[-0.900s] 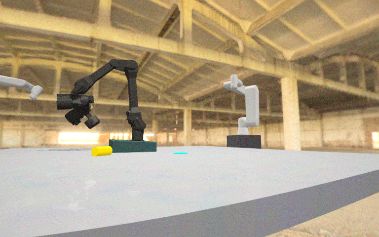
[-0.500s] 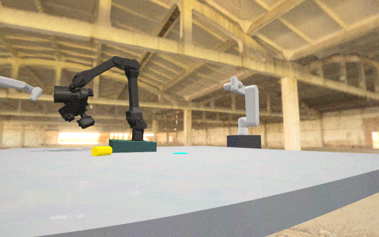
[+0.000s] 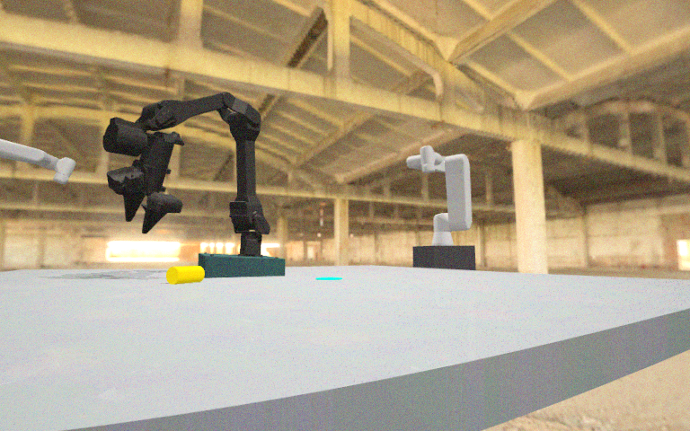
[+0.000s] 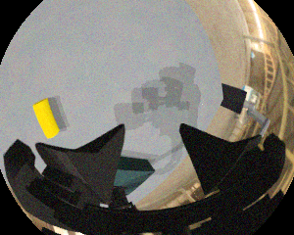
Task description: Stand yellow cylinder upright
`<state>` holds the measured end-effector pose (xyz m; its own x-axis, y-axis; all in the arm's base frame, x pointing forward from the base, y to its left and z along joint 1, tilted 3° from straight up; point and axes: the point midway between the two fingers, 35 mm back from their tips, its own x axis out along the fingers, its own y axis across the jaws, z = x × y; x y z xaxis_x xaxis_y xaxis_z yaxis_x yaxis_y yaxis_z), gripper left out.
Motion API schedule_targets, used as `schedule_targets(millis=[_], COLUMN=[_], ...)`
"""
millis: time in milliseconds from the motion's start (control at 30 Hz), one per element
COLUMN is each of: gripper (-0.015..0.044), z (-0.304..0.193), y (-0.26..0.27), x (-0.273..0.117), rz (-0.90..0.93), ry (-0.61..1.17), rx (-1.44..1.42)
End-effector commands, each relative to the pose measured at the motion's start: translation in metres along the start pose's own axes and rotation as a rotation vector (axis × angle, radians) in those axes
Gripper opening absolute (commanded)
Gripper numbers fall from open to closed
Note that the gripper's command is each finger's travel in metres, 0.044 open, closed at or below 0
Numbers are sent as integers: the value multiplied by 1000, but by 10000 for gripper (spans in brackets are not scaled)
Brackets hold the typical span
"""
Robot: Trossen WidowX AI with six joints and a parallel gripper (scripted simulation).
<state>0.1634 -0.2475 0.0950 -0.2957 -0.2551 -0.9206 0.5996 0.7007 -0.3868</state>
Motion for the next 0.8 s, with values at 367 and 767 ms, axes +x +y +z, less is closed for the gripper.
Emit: schedule_targets(millis=[367,767], gripper=[309,309], z=[14,21], y=[130,178], x=[-81,18], rz=[453,454], ry=[-84,-84], rx=[-52,-52])
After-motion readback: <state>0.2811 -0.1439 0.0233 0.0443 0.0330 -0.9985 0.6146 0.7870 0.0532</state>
